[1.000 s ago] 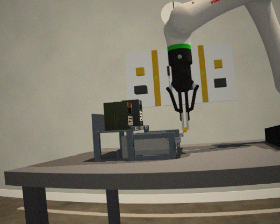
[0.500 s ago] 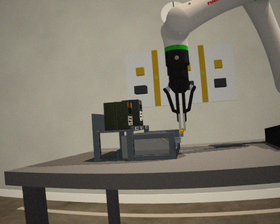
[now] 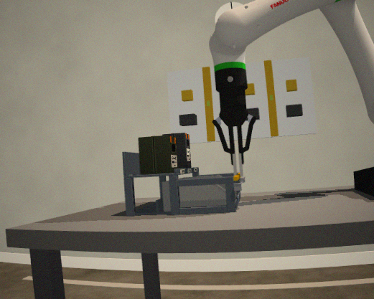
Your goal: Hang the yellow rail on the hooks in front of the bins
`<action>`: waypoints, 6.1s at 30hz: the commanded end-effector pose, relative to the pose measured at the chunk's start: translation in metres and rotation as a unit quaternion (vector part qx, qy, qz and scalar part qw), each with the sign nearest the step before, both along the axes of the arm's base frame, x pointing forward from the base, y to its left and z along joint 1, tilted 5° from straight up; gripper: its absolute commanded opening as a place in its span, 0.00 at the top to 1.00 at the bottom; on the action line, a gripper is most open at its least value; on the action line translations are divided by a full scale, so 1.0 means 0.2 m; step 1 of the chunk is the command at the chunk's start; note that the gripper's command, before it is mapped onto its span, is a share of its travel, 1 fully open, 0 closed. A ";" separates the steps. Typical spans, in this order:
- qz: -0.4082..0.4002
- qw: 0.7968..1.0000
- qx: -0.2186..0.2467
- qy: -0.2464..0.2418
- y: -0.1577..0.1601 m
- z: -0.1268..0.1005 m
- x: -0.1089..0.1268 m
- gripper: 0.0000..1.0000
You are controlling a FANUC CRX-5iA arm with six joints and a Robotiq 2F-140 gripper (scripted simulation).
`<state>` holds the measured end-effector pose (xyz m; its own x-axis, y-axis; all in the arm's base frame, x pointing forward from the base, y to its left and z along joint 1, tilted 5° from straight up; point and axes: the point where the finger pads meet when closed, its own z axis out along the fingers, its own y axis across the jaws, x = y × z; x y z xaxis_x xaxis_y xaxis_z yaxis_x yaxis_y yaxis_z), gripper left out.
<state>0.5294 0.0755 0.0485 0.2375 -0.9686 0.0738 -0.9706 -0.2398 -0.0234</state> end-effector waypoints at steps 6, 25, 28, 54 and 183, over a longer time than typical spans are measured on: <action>0.000 1.000 0.000 -0.001 0.00 -0.02 0.00 1.00; 0.000 1.000 0.000 -0.002 0.00 -0.06 0.00 1.00; 0.000 1.000 0.000 -0.002 0.00 -0.06 0.00 1.00; 0.000 1.000 0.000 -0.002 -0.01 -0.08 0.00 1.00; 0.000 1.000 0.000 -0.002 0.02 0.35 -0.02 0.70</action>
